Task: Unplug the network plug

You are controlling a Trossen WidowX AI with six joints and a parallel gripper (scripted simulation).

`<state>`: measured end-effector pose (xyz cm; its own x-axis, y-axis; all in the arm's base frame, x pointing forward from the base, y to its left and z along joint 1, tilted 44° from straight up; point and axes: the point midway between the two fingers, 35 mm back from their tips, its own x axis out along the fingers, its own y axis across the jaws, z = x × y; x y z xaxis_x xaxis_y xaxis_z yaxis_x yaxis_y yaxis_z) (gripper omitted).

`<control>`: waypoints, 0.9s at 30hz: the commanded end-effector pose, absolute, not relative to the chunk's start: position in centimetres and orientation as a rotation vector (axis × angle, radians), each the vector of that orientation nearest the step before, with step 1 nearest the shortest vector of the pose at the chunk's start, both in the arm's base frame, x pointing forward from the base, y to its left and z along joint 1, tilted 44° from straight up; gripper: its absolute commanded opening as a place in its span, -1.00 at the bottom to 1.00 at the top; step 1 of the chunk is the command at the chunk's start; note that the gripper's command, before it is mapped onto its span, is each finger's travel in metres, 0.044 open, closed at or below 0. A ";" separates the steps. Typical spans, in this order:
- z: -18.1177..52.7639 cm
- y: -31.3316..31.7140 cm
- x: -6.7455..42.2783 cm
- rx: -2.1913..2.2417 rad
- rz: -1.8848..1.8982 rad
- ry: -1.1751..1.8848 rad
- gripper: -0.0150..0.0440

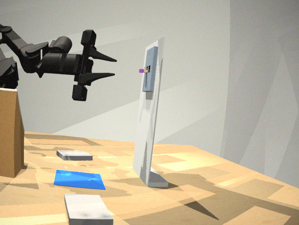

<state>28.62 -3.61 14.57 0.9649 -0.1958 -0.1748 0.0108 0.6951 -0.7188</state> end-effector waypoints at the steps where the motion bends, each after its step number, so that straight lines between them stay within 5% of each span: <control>1: 14.9 -3.7 29.4 -0.795 -0.125 0.239 0.04; 27: 15.0 -3.7 32.0 -0.802 -0.122 0.237 0.04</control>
<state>31.51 -3.62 14.57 0.9656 -0.1946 -0.1726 0.0113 0.6943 -0.7196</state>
